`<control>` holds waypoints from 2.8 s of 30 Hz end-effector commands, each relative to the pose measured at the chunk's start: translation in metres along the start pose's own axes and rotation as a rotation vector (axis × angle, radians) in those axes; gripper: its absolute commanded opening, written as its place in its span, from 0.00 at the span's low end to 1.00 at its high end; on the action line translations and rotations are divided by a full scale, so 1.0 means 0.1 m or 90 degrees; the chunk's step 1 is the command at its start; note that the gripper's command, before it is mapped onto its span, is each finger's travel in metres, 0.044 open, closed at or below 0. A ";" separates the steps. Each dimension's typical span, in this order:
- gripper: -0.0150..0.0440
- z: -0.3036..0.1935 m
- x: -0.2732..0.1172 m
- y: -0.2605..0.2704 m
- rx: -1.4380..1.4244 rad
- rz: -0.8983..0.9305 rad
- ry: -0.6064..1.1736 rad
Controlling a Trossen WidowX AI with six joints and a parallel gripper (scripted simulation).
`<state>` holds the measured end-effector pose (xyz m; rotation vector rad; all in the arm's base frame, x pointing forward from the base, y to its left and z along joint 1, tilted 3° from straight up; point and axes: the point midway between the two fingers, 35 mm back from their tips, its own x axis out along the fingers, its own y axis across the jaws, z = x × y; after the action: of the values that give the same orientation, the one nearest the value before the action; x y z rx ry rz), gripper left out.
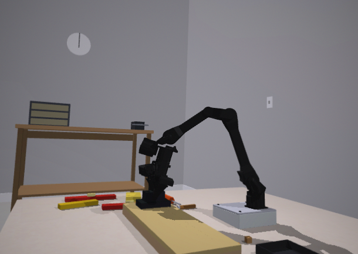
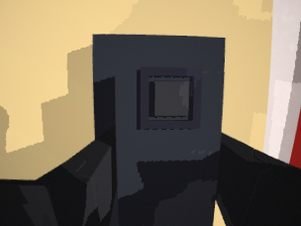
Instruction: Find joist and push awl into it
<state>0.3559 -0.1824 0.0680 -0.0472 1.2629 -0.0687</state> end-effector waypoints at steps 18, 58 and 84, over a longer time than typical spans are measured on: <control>0.25 0.00 0.00 0.45 0.003 0.008 0.000; 0.25 0.00 0.00 1.26 0.005 0.012 0.000; 0.25 0.01 -0.02 1.79 0.005 0.015 0.000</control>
<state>0.3605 -0.0120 0.0575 -0.0306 1.2616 -0.0644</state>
